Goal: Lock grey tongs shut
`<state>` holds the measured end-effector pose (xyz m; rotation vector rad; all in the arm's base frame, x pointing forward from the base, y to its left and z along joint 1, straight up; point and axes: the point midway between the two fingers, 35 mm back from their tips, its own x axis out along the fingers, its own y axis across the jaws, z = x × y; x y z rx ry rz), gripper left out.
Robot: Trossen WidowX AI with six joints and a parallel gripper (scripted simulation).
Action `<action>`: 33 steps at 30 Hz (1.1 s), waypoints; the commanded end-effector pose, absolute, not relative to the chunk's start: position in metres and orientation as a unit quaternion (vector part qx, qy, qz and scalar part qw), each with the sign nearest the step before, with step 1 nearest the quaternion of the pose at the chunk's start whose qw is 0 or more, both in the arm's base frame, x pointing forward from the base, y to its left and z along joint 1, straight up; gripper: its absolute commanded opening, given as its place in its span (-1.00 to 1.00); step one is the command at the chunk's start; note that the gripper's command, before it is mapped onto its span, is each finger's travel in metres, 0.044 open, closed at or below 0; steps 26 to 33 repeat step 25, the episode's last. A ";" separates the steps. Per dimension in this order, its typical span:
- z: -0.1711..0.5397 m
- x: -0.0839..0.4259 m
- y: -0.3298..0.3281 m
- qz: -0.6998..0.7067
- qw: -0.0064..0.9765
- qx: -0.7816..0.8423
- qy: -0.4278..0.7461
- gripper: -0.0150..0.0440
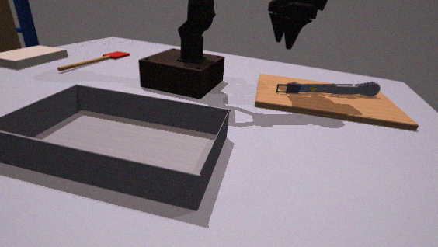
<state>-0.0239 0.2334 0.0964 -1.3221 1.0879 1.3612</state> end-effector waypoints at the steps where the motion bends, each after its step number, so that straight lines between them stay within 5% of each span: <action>1: 0.098 -0.023 0.215 0.549 0.460 -0.539 0.444 1.00; 33: 0.148 -0.023 0.216 0.552 0.458 -0.538 0.443 1.00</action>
